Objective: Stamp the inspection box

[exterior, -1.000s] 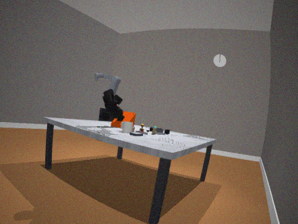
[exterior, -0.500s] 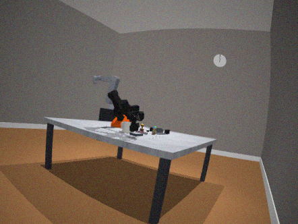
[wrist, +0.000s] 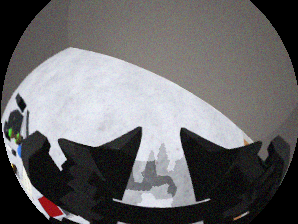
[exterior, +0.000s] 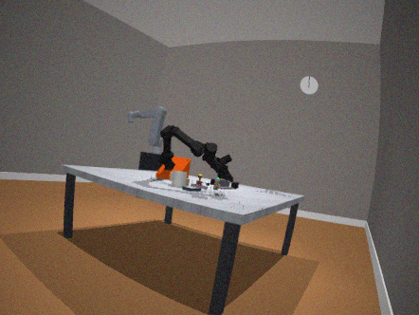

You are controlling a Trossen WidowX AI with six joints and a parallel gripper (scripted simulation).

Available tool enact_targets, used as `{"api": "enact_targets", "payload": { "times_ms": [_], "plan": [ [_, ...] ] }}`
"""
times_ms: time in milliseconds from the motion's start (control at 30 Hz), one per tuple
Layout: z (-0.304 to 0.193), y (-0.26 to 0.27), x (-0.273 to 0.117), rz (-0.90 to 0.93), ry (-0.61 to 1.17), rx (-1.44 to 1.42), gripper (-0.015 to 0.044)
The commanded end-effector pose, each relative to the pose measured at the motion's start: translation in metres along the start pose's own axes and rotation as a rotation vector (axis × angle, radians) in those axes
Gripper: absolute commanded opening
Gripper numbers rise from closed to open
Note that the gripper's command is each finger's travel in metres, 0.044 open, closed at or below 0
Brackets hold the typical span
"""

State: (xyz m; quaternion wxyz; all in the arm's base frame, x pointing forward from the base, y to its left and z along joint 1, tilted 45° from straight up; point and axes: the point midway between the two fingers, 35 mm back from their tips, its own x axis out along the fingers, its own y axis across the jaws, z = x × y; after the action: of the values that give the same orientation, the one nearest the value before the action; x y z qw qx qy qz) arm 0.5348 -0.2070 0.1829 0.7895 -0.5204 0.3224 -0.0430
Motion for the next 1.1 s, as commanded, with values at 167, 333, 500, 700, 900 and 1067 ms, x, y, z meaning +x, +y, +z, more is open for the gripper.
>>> {"api": "enact_targets", "payload": {
  "times_ms": [167, 333, 500, 700, 900, 1067],
  "plan": [
    [0.041, 0.118, 0.002, 0.292, 0.149, 0.264, 0.0221],
    [0.061, 0.198, -0.016, 0.425, 0.343, 0.401, 0.0221],
    [0.070, 0.274, -0.053, 0.458, 0.602, 0.489, 0.0221],
    [0.067, 0.339, -0.112, 0.310, 0.882, 0.512, 0.0221],
    [0.062, 0.363, -0.151, 0.122, 0.985, 0.495, 0.0221],
    [0.059, 0.362, -0.154, 0.122, 0.985, 0.494, 0.0221]
  ]
}}
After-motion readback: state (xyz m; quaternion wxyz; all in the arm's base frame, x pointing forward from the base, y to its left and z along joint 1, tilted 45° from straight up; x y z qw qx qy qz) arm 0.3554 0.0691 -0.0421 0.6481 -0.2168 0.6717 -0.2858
